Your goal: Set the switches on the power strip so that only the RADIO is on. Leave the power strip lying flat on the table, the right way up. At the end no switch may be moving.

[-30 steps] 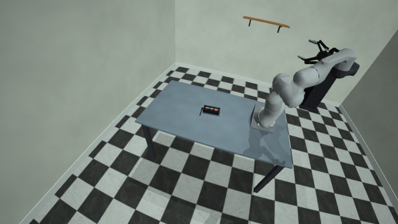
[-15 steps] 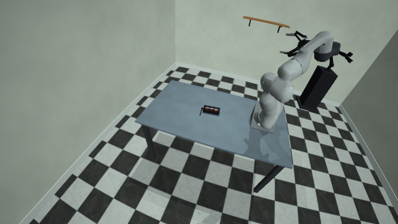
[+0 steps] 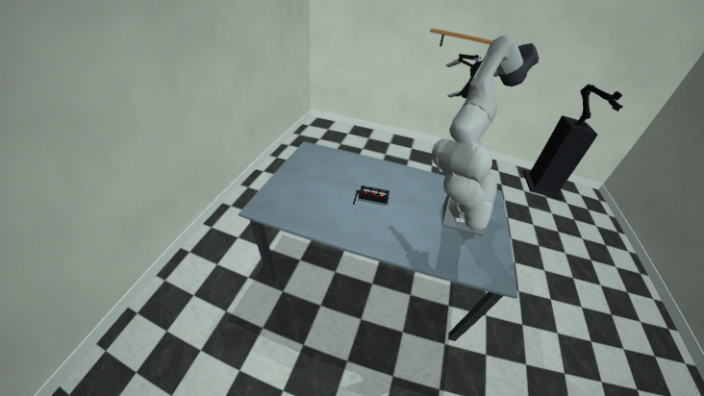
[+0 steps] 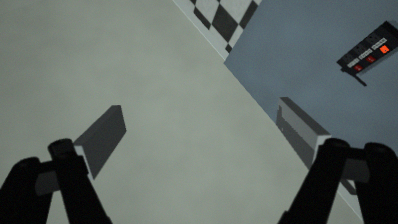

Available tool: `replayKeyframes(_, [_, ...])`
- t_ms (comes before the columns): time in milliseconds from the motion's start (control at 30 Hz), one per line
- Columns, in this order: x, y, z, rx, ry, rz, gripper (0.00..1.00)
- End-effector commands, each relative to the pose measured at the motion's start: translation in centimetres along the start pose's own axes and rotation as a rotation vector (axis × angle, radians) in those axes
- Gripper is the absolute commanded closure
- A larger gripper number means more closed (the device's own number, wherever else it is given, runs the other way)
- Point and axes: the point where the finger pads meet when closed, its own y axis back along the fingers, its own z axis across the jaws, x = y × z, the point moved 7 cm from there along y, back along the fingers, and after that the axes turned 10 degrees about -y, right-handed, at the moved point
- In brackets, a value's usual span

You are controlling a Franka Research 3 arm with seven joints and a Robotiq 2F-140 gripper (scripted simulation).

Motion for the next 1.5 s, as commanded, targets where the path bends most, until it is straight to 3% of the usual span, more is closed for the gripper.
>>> replayKeyframes(0, [-3.2,-6.0,1.3,-0.111,0.006,0.042,0.00])
replayKeyframes(67, [-3.2,-6.0,1.3,-0.111,0.006,0.042,0.00])
replayKeyframes(100, [-4.0,-7.5,1.8,-0.111,0.006,0.042,0.00])
replayKeyframes(133, [-4.0,-7.5,1.8,-0.111,0.006,0.042,0.00])
replayKeyframes(167, [-6.1,-12.3,3.8,-0.187,0.038,0.081,0.00])
replayKeyframes(767, [-6.1,-12.3,3.8,-0.187,0.038,0.081,0.00])
replayKeyframes(800, [-8.0,-17.0,6.3,-0.260,0.071,0.122,0.00])
replayKeyframes(1233, [-8.0,-17.0,6.3,-0.260,0.071,0.122,0.00])
replayKeyframes(1267, [-9.5,-21.5,9.1,-0.332,0.104,0.166,0.00])
replayKeyframes(1467, [-9.5,-21.5,9.1,-0.332,0.104,0.166,0.00])
